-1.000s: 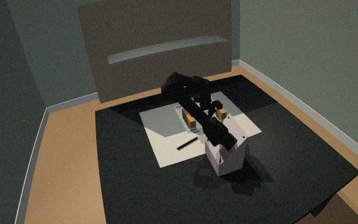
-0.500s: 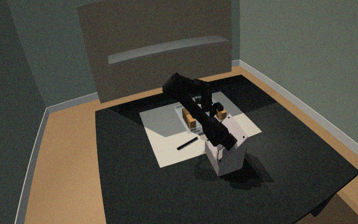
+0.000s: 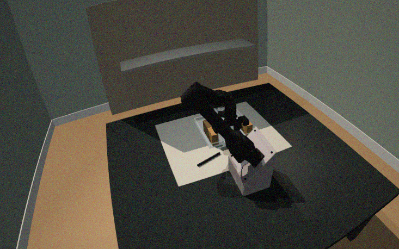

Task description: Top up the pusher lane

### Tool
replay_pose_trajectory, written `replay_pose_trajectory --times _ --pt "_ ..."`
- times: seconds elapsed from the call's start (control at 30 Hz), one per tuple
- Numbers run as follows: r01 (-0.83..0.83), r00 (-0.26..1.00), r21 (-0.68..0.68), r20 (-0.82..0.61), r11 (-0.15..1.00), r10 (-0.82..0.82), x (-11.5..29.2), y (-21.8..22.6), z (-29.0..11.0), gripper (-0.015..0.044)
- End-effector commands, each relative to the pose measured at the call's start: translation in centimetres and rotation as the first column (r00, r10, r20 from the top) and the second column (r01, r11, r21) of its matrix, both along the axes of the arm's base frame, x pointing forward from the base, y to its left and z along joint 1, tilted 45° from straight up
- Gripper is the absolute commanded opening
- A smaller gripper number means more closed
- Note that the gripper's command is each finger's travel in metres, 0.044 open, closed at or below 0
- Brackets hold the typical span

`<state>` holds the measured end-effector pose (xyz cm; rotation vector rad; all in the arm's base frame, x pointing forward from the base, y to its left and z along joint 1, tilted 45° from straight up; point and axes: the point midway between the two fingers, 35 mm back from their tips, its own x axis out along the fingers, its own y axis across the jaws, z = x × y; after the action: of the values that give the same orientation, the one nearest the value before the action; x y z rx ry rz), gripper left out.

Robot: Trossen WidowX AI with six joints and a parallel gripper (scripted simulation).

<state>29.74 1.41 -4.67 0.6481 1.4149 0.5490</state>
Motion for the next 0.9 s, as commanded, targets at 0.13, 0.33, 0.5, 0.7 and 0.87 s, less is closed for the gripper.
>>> replay_pose_trajectory --times 0.13,0.33,0.5,0.7,0.87 --pt "0.003 1.000 0.003 0.002 1.000 -0.003 0.5 0.0 0.0 0.0000" --pt "0.003 1.000 0.003 0.002 1.000 -0.003 0.8 0.0 0.0 0.0000" --pt "0.003 1.000 0.003 0.003 1.000 -0.003 1.1 0.0 0.0 0.0000" --pt "0.003 1.000 0.003 0.003 1.000 -0.003 1.4 -0.1 0.1 0.0000" --pt "0.003 1.000 0.003 0.003 1.000 -0.003 1.6 -0.1 0.1 0.0000"
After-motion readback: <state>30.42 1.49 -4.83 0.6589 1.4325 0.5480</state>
